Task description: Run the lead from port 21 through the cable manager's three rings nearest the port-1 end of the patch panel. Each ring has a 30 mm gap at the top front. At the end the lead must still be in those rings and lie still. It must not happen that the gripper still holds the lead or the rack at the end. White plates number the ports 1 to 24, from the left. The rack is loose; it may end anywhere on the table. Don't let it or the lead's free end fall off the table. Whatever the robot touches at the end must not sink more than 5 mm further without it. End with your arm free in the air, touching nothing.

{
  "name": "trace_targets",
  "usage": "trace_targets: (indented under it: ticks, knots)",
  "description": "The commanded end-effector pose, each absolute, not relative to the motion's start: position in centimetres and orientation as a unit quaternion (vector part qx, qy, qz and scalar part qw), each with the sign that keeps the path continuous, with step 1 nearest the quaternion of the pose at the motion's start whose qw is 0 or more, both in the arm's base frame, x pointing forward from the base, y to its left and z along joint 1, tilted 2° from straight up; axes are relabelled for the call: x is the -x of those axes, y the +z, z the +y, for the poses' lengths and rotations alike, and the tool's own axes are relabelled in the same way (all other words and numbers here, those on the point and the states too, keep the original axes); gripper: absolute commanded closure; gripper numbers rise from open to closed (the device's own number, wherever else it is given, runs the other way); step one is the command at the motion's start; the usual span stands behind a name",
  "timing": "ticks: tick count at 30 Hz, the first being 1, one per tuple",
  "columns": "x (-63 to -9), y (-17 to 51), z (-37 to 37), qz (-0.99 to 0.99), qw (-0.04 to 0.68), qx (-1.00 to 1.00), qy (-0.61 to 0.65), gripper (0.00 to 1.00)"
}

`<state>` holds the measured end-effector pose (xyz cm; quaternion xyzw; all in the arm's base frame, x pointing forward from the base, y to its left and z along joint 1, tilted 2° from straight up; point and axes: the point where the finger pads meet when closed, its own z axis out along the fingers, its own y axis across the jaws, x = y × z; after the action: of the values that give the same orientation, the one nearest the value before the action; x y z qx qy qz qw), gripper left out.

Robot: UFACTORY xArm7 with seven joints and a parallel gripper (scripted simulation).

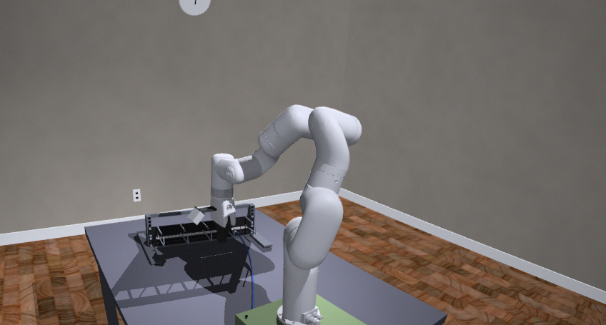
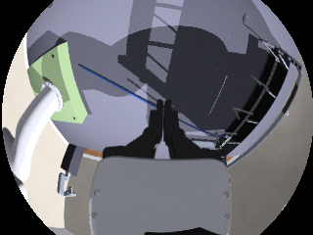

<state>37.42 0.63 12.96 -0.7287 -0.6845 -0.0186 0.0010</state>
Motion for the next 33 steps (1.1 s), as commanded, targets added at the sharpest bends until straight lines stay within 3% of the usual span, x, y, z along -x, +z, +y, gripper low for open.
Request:
trace_targets:
  ticks: [1, 33]
  knots:
    - [-35.9, 13.0, -0.6, -0.735, 0.007, 0.677, -0.019, 1.0]
    - [-28.3, 12.5, -6.1, -0.945, -0.01, 0.325, -0.018, 1.0]
